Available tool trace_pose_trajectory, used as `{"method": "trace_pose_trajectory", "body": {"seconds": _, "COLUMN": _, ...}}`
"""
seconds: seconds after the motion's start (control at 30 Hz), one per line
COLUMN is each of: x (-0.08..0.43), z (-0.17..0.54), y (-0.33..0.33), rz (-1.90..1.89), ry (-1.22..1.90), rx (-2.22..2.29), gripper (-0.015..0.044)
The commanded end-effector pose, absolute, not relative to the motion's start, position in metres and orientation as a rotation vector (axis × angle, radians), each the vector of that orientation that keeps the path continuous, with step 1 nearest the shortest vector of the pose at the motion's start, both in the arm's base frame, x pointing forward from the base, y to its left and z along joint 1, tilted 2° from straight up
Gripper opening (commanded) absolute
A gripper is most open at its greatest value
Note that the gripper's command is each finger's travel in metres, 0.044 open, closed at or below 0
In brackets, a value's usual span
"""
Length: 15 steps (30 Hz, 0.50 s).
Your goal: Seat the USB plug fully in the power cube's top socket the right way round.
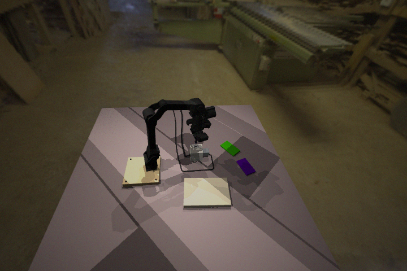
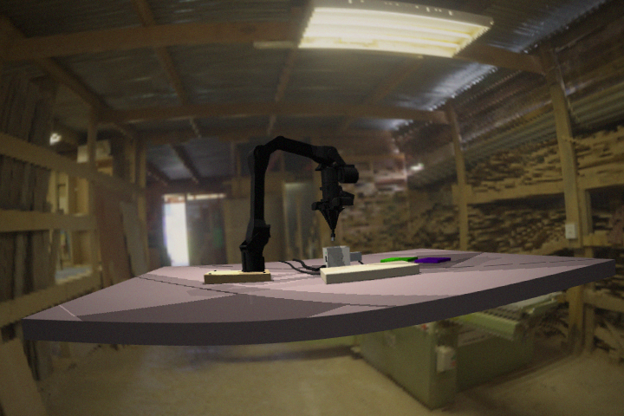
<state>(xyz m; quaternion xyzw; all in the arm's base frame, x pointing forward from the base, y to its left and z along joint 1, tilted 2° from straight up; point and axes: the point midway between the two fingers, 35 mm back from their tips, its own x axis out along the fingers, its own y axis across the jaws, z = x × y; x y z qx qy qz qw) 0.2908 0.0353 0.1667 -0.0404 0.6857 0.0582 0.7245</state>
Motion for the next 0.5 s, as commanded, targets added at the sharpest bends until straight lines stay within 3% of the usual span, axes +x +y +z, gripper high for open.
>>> {"method": "trace_pose_trajectory", "body": {"seconds": 0.0, "x": 0.2908, "z": 0.1667, "y": 0.0353, "rz": 0.047, "ry": 1.517, "rx": -0.004, "gripper": 0.0}}
{"method": "trace_pose_trajectory", "body": {"seconds": 0.47, "x": 0.2908, "z": 0.1667, "y": 0.0353, "rz": -0.231, "ry": 1.507, "rx": 0.289, "gripper": 0.0}}
